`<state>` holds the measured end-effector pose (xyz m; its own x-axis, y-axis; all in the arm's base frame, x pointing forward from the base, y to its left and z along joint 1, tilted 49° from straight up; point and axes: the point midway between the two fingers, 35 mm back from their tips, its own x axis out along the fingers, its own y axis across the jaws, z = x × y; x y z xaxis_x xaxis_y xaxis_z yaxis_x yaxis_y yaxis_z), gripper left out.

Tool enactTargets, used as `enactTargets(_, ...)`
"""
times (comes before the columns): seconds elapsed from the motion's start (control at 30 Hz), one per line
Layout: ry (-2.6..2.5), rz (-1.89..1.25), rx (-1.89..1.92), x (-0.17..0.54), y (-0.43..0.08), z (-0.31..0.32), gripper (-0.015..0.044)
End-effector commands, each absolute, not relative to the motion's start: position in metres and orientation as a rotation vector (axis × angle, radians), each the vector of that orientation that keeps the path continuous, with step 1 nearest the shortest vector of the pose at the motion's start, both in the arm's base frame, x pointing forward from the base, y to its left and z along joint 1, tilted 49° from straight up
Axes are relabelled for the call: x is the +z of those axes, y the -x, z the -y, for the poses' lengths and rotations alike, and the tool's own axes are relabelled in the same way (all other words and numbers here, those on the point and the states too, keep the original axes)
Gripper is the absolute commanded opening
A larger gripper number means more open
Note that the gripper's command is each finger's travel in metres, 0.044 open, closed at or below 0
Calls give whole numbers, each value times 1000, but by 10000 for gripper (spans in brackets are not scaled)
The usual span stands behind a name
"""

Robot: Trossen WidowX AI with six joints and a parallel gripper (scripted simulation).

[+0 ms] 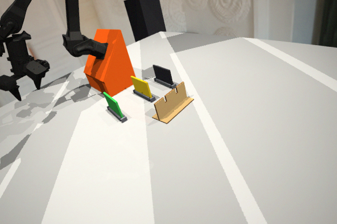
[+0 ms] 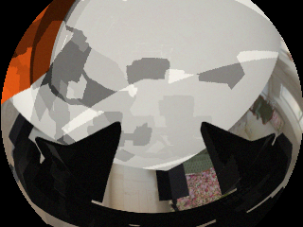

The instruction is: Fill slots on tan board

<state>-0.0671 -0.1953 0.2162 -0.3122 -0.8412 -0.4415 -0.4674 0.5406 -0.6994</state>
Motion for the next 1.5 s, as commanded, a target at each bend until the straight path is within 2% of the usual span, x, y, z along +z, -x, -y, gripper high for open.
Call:
enactTargets(0.0, 1066, -1960, -584, 219, 67, 195, 374)
enactTargets(0.13, 1144, -1990, -704, 258, 68, 187, 269)
enactTargets(0.23, 1188, -1957, -694, 262, 61, 190, 190)
enactTargets(0.4, 1258, -1745, -709, 273, 27, 204, 189)
enactTargets(0.63, 1050, -1416, -696, 262, -30, 207, 189)
enactTargets(0.87, 866, -1235, -612, 245, -77, 198, 189)
enactTargets(1.13, 611, -1197, -526, 217, -118, 179, 189)
enactTargets(1.47, 345, -1348, -475, 164, -154, 138, 189)
